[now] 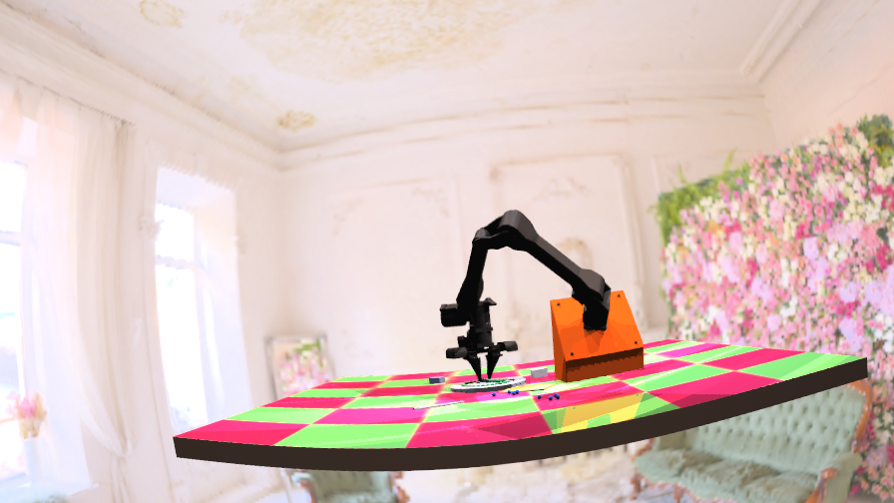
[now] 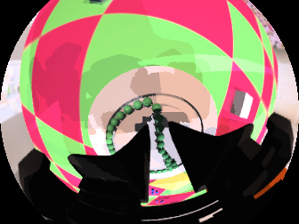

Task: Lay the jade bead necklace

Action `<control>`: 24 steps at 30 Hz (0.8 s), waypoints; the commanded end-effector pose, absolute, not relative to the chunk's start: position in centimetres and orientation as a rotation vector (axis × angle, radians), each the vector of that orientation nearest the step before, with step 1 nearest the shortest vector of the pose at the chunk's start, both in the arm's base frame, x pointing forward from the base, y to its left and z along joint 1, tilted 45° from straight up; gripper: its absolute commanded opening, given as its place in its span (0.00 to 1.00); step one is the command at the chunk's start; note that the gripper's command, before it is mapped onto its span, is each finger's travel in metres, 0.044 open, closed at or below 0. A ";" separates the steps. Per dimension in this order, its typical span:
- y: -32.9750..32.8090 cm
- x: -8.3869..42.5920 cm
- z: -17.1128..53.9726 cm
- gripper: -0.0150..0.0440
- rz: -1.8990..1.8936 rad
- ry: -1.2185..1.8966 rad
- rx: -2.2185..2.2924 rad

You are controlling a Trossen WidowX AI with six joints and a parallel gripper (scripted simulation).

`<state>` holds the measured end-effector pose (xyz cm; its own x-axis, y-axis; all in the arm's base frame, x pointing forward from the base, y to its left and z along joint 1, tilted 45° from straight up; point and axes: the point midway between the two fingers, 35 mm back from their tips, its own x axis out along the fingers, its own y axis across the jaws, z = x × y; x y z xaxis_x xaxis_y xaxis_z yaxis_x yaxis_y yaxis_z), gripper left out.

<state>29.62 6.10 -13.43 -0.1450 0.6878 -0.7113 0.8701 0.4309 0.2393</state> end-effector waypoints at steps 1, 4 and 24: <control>6.1 29.6 -13.4 0.28 -0.292 1.895 1.320; 6.1 29.6 -13.4 0.25 -0.292 1.895 1.320; 6.1 29.6 -13.4 0.25 -0.292 1.895 1.320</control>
<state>29.62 6.10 -13.43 -0.1447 0.6878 -0.7113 0.8702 0.4307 0.2394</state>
